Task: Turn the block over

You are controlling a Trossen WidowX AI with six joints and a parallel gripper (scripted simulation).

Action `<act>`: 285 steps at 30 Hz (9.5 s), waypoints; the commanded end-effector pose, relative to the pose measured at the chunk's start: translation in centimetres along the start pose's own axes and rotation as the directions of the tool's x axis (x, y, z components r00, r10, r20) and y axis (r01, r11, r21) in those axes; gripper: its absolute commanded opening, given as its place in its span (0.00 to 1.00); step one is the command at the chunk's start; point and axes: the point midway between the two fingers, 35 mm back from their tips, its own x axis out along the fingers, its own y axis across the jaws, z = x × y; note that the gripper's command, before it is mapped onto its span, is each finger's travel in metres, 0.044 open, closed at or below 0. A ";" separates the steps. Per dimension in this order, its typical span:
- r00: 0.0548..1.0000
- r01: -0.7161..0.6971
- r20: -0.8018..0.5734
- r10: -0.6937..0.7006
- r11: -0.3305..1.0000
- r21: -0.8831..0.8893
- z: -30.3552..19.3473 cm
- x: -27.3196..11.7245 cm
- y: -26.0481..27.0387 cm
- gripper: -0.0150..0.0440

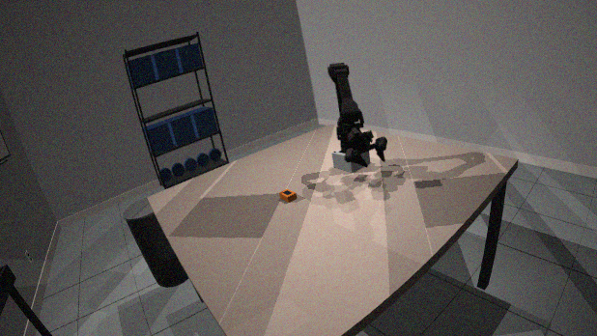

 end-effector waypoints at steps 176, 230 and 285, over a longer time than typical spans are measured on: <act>0.226 0.167 -0.837 0.498 -0.867 -0.470 -22.3 -14.7 26.9 0.25; -0.100 0.162 -0.881 0.462 -0.866 -0.473 -20.3 -14.3 26.2 0.74; 0.369 0.167 -0.785 0.498 -0.866 -0.472 -17.8 -18.8 23.8 1.00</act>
